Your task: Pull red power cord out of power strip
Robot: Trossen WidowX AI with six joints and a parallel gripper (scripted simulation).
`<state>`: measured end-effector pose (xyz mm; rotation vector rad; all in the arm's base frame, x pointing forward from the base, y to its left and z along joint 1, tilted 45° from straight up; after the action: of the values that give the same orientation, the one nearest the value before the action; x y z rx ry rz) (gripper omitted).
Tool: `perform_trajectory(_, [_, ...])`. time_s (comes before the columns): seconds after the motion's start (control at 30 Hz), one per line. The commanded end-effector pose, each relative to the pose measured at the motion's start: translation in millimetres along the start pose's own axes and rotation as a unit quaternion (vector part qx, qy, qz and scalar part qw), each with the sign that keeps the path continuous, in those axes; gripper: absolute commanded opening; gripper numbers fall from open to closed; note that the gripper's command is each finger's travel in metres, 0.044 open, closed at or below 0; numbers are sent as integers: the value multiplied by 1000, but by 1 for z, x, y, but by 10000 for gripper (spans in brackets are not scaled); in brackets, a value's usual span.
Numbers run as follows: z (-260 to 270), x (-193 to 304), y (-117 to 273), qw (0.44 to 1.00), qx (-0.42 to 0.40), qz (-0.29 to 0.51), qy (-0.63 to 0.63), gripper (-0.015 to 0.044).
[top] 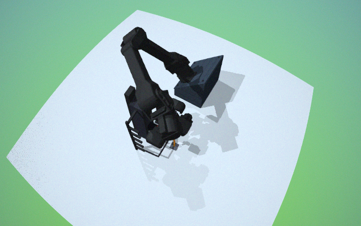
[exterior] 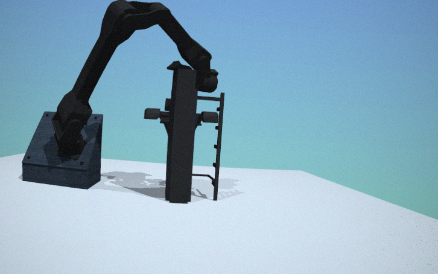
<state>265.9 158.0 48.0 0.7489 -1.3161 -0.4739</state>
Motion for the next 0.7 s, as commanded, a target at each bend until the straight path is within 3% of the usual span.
perform_trajectory(0.0, [2, 9, -3, 1000, -4, 5, 3, 160])
perform_trajectory(0.67, [3, 11, -15, 1000, -4, 5, 3, 160])
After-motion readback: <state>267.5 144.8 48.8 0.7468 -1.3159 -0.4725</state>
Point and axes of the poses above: the point midway between the two fingers, 35 mm back from their tips, its own y axis back along the fingers, its own z axis across the jaws, x = y × z, the point moved 7 cm from there along y, back along the fingers, and after that the axes turned 5 degrees about y, right-handed, at the moved point
